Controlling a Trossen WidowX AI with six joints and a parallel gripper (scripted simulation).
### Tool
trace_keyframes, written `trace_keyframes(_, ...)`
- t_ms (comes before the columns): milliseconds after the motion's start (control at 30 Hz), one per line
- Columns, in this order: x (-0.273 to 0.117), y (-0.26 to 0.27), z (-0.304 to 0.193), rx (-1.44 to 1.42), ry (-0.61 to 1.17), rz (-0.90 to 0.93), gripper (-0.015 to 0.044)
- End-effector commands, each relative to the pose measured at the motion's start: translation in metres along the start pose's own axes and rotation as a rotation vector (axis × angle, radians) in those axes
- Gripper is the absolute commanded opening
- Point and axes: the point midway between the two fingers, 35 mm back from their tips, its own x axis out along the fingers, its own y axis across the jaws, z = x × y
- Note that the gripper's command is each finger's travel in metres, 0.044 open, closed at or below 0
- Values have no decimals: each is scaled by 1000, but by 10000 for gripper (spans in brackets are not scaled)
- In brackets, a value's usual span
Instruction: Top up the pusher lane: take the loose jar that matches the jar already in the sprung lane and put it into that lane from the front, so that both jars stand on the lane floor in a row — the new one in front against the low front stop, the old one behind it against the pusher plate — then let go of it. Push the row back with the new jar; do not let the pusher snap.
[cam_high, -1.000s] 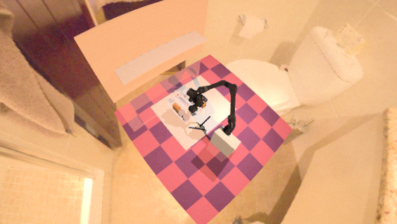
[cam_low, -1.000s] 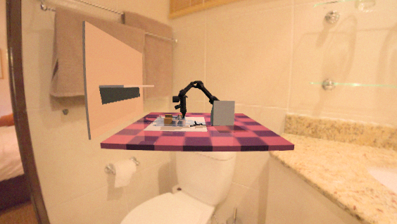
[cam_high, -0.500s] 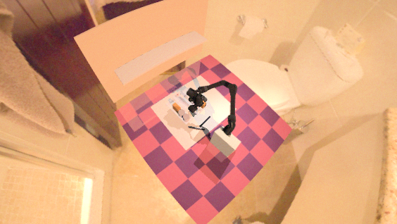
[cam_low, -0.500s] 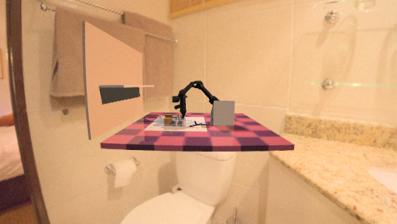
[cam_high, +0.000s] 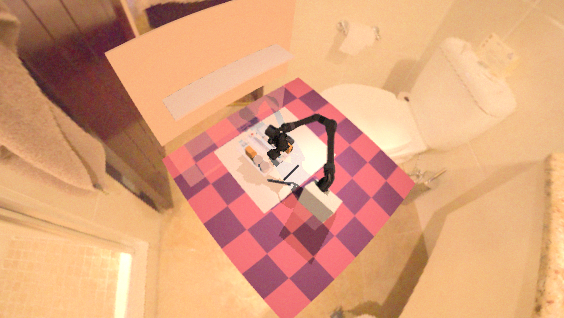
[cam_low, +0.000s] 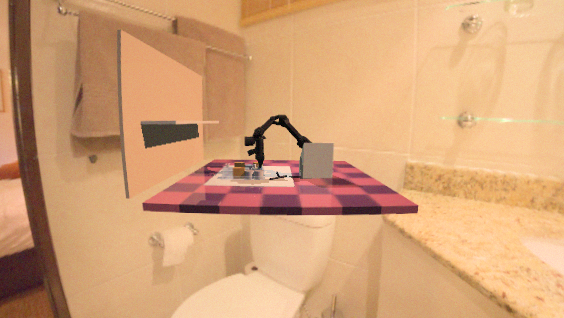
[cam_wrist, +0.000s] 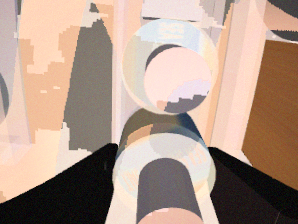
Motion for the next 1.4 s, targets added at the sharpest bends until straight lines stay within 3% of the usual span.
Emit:
trace_keyframes(0, -1, -1, 7, 18, -23, -3, 0)
trace_keyframes(1367, 11, -2, 6, 18, -23, -3, 0)
